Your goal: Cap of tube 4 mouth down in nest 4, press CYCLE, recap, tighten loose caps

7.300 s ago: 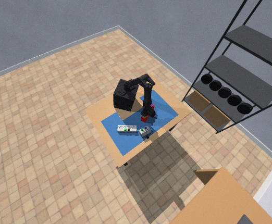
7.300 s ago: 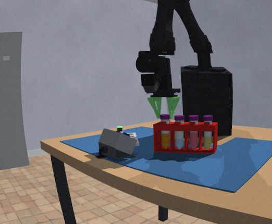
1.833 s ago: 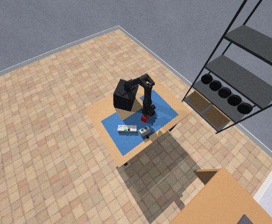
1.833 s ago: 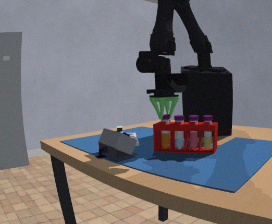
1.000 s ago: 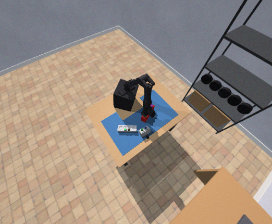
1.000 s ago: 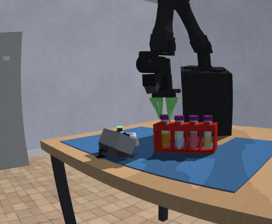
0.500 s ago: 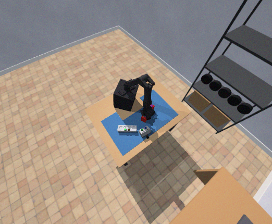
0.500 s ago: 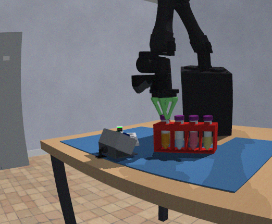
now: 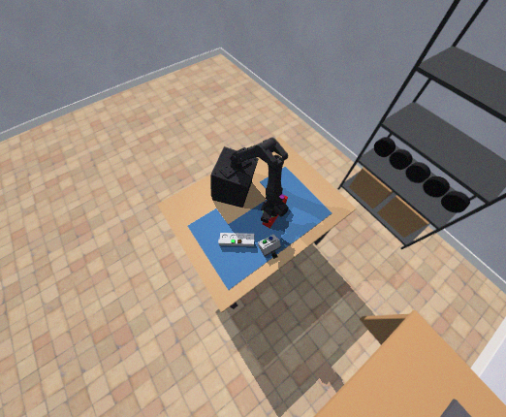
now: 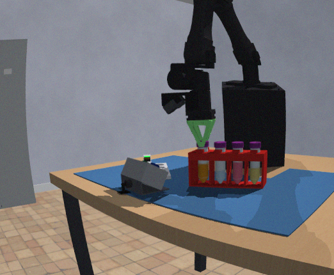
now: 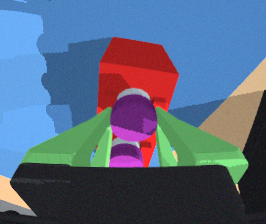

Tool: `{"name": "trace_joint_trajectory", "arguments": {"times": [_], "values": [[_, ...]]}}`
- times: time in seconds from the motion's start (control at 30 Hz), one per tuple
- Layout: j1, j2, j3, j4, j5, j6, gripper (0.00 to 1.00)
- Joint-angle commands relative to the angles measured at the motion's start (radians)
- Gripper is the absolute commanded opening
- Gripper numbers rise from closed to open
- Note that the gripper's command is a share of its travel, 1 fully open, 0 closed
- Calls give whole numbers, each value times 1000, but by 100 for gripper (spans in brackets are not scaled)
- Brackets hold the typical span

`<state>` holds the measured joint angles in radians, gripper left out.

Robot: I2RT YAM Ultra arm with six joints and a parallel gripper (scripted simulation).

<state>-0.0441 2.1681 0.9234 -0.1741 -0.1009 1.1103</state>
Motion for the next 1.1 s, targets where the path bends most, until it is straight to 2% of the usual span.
{"name": "trace_joint_trajectory", "arguments": {"times": [0.0, 0.3, 0.63, 0.67, 1.0, 1.03, 1.07], "values": [[0, -5, 4, -1, 0, 193, 0], [0, -4, 4, 0, 1, 634, 0], [0, -4, 4, 0, 1, 634, 0], [0, -4, 4, 0, 1, 634, 49], [0, -4, 3, 0, 1, 634, 49], [0, -5, 3, -2, 1, 551, 49], [0, -5, 3, -2, 1, 551, 49]]}}
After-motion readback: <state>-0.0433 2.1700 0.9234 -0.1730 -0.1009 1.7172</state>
